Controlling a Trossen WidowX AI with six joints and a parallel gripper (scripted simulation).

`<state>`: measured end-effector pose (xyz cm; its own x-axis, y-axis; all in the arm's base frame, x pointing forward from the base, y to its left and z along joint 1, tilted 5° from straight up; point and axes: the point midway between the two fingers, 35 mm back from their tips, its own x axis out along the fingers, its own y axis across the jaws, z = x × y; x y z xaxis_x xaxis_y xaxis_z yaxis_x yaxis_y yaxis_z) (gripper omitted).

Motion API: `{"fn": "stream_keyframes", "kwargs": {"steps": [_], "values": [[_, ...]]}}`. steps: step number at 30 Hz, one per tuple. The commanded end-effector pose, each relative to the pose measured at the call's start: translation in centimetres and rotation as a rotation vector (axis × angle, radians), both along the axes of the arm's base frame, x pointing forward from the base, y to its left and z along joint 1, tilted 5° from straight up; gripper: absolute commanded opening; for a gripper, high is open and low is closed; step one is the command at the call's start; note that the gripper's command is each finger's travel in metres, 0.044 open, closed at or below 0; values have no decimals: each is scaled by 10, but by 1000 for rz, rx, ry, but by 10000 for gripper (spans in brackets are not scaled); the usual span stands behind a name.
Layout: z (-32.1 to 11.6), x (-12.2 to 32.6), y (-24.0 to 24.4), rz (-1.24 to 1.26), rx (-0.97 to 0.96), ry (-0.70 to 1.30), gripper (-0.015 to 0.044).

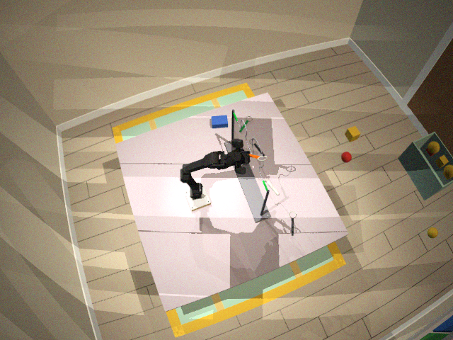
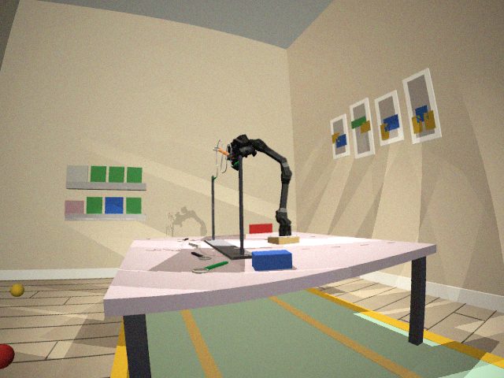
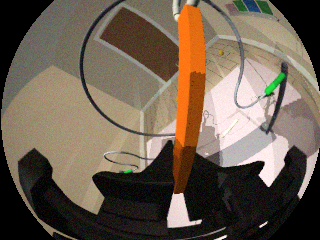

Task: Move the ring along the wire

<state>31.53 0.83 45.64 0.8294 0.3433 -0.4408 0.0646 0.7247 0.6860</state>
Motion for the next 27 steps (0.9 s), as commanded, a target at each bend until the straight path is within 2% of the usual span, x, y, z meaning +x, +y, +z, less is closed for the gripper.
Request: {"fn": "stream_keyframes", "kwargs": {"steps": [1,27], "values": [[1,1,-1,0,-49,-10,-150],[-5,2,-10,2,-372,-34,-150]]}}
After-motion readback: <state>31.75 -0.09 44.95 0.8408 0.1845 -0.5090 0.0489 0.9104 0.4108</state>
